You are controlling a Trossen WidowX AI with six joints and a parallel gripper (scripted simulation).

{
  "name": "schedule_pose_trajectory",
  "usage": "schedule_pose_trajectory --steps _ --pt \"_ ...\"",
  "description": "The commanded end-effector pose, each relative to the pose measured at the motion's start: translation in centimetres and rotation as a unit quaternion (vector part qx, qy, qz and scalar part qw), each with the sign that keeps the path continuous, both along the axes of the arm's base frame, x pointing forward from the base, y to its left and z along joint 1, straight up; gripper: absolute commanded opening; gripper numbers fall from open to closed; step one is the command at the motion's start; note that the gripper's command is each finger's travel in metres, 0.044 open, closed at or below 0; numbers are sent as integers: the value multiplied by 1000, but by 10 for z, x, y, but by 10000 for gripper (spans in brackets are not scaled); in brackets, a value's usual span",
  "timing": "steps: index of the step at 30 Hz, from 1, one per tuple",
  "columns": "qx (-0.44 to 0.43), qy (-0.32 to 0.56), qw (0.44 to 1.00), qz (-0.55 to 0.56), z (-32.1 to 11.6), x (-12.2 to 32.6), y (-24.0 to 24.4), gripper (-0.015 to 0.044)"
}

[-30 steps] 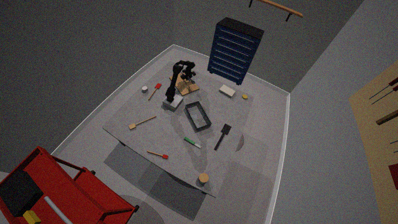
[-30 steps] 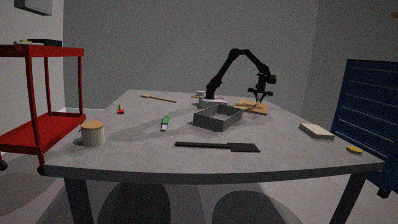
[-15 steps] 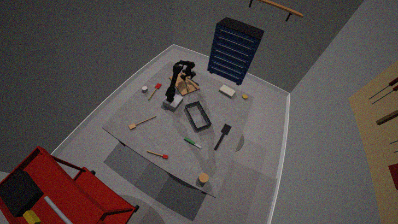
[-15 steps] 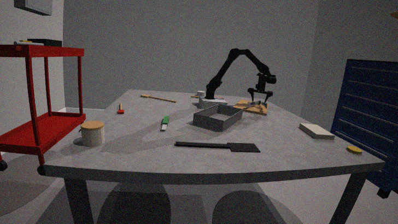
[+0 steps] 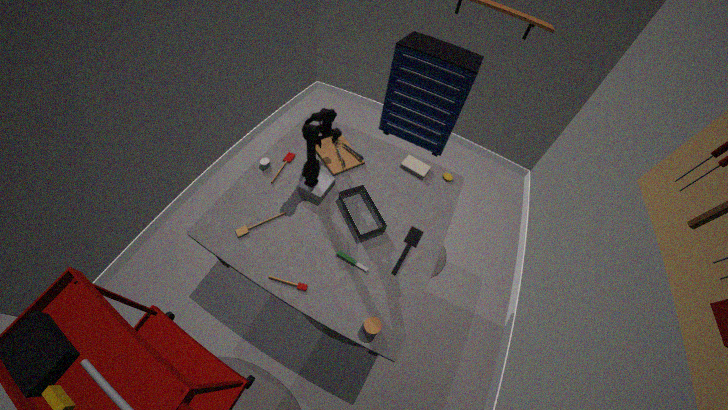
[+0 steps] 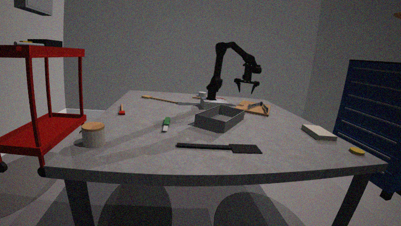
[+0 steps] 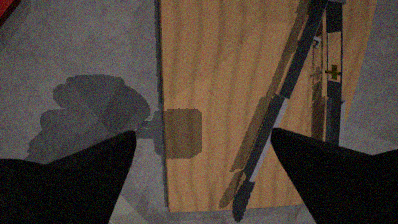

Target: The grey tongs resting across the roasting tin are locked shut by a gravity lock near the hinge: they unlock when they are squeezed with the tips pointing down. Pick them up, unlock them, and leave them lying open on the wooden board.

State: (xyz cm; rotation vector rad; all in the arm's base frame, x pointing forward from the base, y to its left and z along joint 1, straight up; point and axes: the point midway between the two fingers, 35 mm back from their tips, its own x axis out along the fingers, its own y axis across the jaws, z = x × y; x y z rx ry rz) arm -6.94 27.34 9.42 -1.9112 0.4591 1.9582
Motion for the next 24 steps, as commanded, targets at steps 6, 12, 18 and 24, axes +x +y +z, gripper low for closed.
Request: schedule_pose_trajectory --steps 6,12,18,24 --pt "-3 -1 1000 -7 5 -4 -23 440" --pt "-3 -1 1000 -4 47 -2 -22 440" --pt "-3 -1 1000 -4 52 -1 -22 440" --pt "-3 -1 1000 -4 52 -1 -22 440"
